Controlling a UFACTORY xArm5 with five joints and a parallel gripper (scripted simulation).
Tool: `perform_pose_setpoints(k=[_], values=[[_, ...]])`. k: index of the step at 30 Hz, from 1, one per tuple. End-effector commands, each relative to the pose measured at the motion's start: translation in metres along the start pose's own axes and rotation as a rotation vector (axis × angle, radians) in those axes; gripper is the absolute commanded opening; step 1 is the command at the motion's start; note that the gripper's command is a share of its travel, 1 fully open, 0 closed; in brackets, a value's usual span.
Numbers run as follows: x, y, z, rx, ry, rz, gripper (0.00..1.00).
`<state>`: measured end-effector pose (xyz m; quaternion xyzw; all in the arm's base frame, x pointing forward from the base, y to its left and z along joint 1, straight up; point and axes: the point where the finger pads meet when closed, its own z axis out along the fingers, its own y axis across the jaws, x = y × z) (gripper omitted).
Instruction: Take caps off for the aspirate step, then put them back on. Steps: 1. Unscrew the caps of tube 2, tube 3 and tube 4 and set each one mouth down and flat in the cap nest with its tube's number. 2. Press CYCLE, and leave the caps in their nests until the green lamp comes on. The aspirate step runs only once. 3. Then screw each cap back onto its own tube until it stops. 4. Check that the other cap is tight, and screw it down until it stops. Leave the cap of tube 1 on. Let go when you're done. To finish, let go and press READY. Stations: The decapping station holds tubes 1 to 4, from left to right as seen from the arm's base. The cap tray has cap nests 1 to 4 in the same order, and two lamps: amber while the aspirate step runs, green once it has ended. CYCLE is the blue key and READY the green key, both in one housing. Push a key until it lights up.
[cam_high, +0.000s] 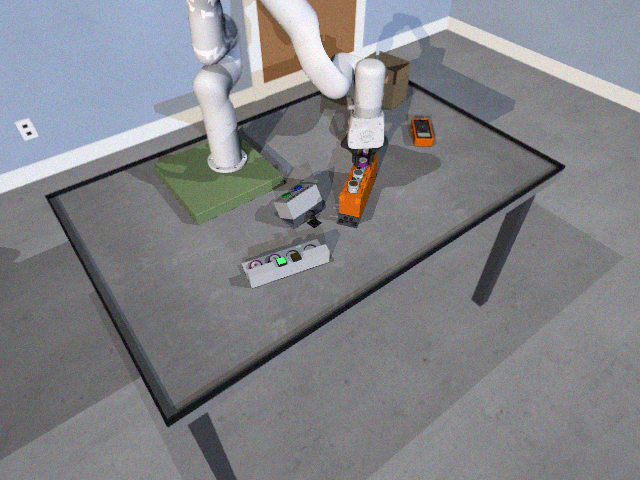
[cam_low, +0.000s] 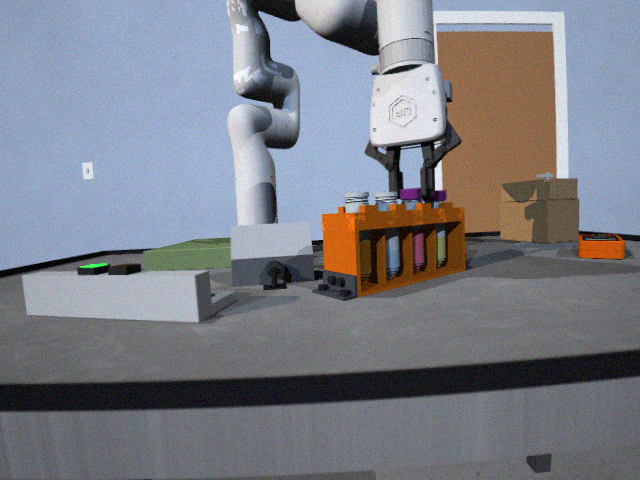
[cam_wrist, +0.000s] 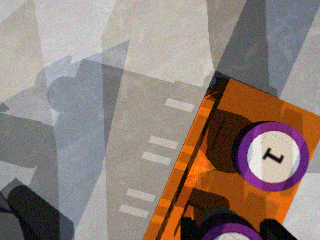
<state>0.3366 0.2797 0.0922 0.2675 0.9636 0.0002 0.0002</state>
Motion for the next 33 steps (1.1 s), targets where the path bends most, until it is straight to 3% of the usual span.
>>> perform_pose_setpoints(k=[1,28,33], values=[[-0.0003,0.0009,-0.0011,-0.003,0.001,0.000,0.00],[-0.0003,0.0009,0.0001,-0.003,0.002,0.766,0.00],[-0.0003,0.0009,0.0001,-0.003,0.002,0.785,0.00]])
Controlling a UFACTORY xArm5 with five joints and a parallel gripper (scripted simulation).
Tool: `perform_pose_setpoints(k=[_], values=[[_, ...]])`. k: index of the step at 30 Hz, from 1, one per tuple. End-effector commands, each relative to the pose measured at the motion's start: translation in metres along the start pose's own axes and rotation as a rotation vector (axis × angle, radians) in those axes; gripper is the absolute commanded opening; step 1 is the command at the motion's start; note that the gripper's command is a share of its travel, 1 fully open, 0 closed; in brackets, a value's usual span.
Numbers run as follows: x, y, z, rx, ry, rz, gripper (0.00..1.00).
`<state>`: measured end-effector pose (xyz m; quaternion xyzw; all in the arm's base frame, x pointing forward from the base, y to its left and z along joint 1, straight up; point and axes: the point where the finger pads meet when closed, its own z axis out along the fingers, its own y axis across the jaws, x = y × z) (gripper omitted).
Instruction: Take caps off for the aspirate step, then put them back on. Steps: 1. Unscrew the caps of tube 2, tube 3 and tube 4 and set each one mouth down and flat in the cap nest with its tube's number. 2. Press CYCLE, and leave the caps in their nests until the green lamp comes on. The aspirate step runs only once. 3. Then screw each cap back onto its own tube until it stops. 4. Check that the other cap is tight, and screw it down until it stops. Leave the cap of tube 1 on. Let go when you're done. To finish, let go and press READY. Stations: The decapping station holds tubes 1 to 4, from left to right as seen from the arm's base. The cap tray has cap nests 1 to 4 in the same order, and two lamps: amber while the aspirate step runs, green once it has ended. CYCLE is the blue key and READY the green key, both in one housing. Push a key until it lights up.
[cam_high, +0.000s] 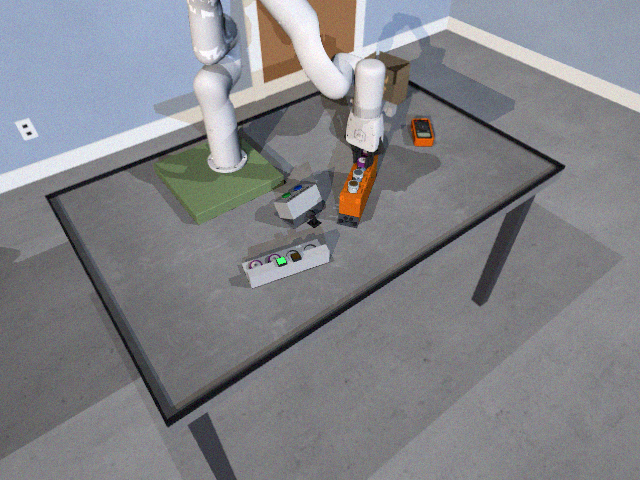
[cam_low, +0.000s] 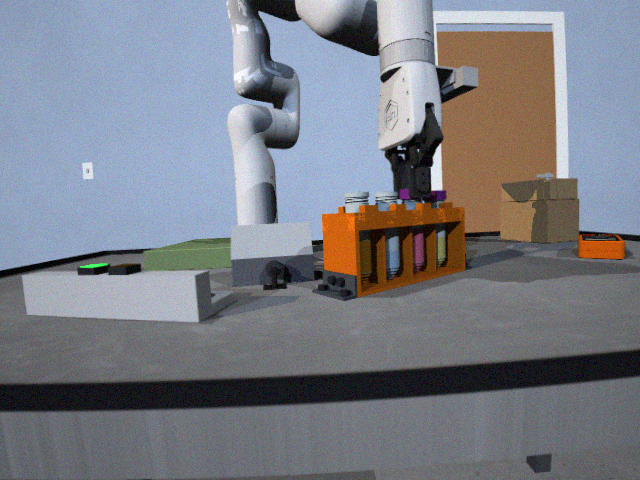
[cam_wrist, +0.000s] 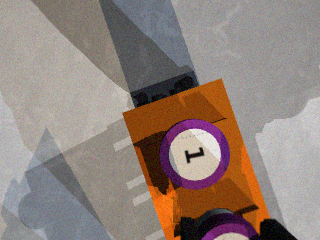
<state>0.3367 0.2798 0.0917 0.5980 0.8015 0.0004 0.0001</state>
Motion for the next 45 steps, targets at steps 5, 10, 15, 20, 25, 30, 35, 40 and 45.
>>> perform_pose_setpoints(k=[5,10,15,20,25,30,35,40,45], values=[[0.0003,0.0008,-0.0003,-0.002,0.003,0.045,0.46],[0.0003,0.0008,-0.0003,-0.002,0.003,0.045,0.46],[0.0003,0.0008,-0.0003,-0.002,0.003,0.045,0.46],[0.0003,0.0008,-0.0013,-0.002,0.002,-0.075,0.46],[0.0003,0.0008,-0.0013,-0.002,0.002,-0.275,0.46],[0.0003,0.0008,-0.0013,-0.002,0.002,-0.475,0.46],[0.0003,0.0008,-0.0013,-0.003,0.002,-0.635,0.46],[0.0003,0.0008,-0.0013,-0.003,0.002,-0.795,0.46],[0.0003,0.0008,-0.0013,-0.003,0.001,-0.995,0.46]])
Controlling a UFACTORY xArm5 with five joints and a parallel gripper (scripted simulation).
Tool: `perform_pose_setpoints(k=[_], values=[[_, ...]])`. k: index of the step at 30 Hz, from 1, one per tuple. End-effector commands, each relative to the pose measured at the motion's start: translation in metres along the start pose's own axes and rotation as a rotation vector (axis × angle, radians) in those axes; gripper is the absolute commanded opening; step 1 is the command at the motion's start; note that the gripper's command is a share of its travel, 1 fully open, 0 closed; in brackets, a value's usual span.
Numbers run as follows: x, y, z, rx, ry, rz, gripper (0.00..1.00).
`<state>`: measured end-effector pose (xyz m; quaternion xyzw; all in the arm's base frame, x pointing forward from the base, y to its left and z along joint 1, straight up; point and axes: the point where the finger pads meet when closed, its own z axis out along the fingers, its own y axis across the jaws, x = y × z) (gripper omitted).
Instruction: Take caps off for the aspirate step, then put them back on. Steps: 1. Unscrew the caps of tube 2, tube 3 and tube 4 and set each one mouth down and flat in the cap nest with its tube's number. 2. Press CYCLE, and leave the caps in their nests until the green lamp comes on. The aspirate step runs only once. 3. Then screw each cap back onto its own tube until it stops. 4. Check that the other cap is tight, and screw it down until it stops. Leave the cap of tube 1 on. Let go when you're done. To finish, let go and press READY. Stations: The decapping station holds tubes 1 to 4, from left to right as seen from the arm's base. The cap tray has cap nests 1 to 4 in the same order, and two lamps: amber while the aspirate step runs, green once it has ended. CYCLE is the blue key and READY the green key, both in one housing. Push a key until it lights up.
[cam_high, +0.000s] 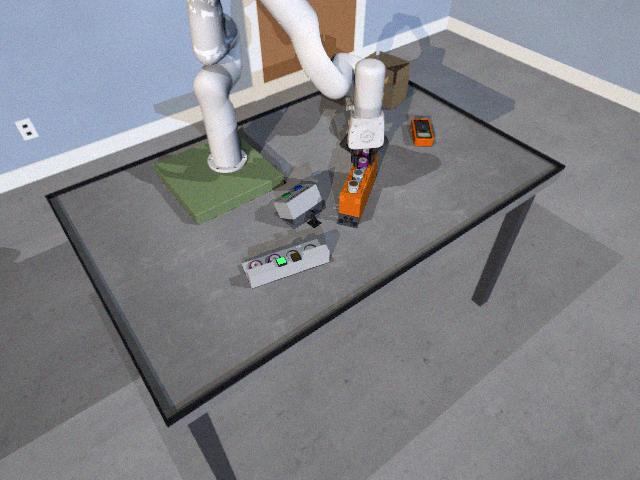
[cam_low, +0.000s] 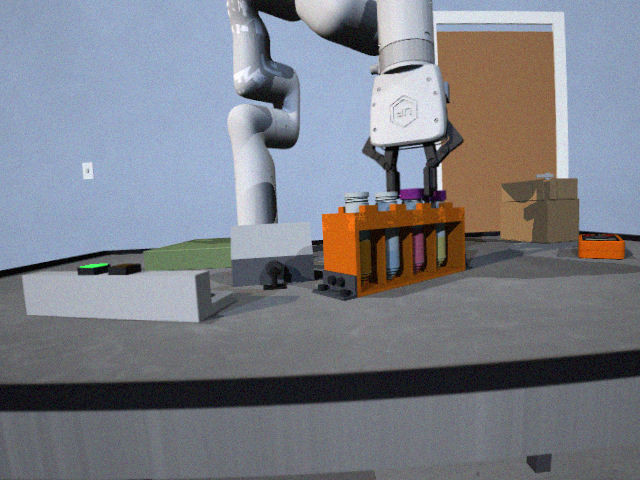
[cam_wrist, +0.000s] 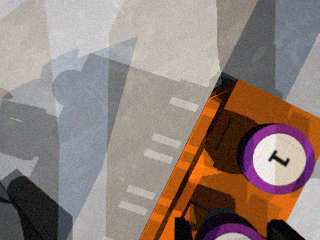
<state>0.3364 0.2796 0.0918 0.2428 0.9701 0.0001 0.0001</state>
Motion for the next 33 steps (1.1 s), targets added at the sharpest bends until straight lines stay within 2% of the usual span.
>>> perform_pose_setpoints(k=[1,4,11,12,26,33], values=[[-0.0005,0.0011,-0.0012,-0.004,0.000,-0.244,0.46],[-0.0005,0.0011,-0.0012,-0.004,0.000,-0.342,0.46],[-0.0005,0.0011,-0.0012,-0.004,0.000,-0.342,0.46],[-0.0005,0.0011,-0.0012,-0.004,0.000,-0.342,0.00],[-0.0005,0.0011,-0.0012,-0.004,0.000,-0.342,0.00],[-0.0005,0.0011,-0.0010,-0.004,0.000,0.008,0.00]])
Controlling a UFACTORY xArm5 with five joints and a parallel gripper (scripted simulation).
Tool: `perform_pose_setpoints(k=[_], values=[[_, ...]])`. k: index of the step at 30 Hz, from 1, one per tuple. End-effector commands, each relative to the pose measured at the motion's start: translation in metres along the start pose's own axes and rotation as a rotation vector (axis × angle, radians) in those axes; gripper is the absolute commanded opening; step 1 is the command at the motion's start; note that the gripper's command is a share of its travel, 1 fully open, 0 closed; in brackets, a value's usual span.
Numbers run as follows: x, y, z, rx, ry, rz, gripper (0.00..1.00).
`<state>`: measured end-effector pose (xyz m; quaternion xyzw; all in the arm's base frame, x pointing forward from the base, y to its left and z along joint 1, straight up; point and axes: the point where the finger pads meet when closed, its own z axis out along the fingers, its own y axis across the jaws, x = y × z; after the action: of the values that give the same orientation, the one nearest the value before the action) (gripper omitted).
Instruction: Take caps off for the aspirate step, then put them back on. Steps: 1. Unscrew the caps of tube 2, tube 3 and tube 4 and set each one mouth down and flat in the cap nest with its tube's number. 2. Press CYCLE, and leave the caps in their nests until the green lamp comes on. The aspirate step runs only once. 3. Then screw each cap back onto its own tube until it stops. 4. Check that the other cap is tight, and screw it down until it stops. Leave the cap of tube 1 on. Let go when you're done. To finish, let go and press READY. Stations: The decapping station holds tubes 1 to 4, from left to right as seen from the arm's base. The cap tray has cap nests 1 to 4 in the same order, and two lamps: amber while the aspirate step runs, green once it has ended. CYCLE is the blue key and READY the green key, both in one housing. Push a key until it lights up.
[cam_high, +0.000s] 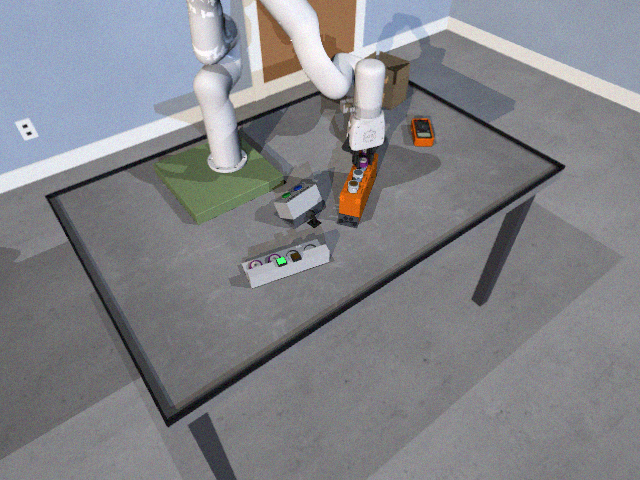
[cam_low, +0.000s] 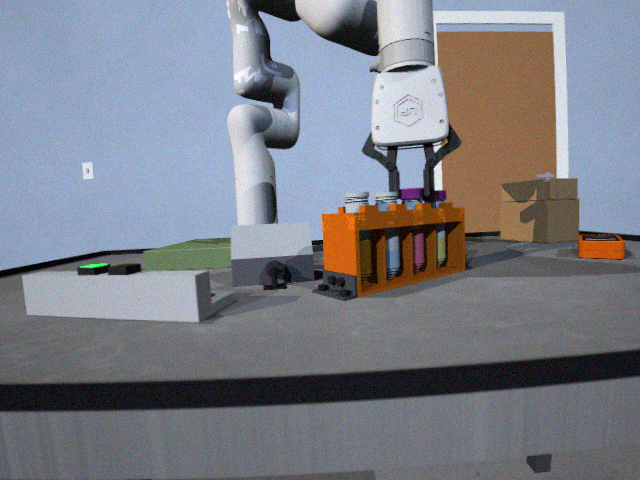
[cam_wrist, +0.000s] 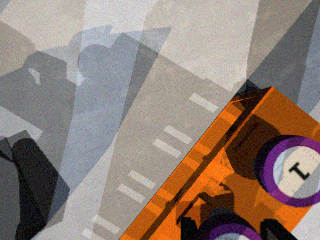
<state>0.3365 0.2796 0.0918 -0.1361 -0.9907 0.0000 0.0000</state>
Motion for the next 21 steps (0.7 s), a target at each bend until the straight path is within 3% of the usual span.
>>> perform_pose_setpoints(k=[1,9,21], values=[[-0.0006,0.0009,-0.0011,-0.004,0.000,0.276,0.00],[-0.0006,0.0009,-0.0009,-0.004,0.000,0.527,0.00],[-0.0006,0.0010,-0.0006,-0.004,0.001,1.087,0.00]])
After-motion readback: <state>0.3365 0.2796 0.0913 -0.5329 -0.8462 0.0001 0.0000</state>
